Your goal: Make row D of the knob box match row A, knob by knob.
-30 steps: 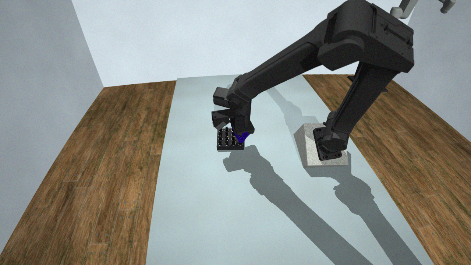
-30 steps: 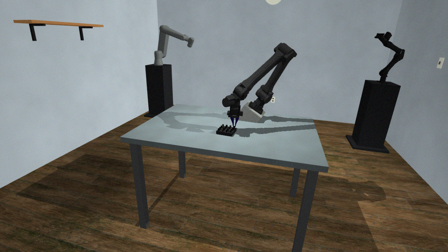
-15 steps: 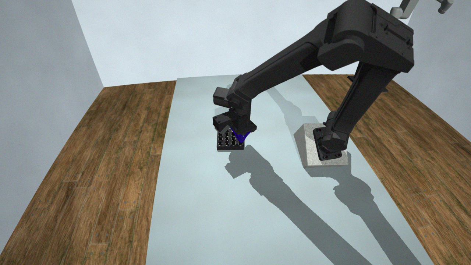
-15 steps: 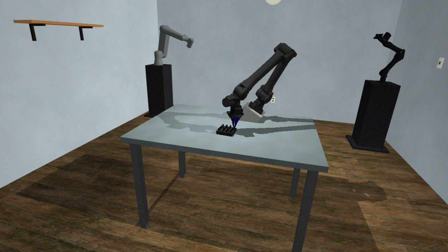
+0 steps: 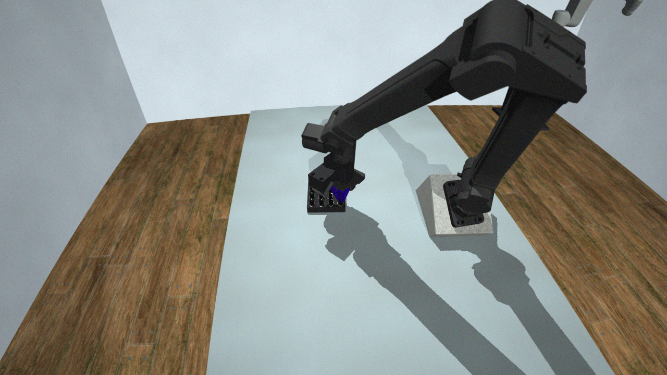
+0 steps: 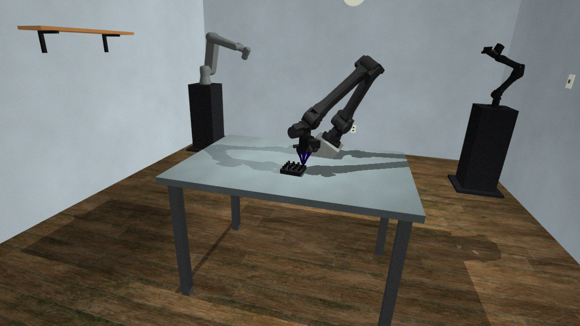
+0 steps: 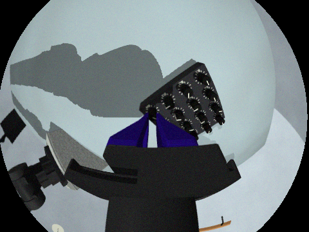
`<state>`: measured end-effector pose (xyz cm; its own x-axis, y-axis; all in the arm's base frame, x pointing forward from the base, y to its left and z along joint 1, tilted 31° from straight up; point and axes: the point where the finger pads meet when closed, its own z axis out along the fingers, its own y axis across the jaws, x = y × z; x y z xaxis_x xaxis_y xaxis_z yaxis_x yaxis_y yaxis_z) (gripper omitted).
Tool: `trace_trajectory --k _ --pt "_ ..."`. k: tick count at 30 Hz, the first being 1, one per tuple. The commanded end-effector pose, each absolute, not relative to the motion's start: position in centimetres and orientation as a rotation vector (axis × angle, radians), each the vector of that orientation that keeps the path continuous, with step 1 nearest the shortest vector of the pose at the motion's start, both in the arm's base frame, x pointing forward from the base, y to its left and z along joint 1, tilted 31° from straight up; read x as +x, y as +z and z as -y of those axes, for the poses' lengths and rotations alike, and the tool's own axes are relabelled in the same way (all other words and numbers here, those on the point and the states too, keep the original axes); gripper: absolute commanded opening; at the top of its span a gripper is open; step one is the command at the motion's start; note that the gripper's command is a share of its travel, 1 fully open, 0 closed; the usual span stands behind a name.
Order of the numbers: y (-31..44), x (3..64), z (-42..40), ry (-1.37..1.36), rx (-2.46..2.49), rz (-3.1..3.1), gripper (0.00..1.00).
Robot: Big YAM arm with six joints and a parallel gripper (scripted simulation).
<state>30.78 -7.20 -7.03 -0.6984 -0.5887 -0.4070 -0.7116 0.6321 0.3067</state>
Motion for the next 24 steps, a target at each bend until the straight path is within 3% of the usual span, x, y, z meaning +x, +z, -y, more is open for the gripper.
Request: trace_trajectory --k 1,24 --pt "-7.51 30.70 6.78 0.645 -1.242 -2.474 0.09" --pt "-7.52 30.66 6.75 0.533 -1.682 -2.118 0.09"
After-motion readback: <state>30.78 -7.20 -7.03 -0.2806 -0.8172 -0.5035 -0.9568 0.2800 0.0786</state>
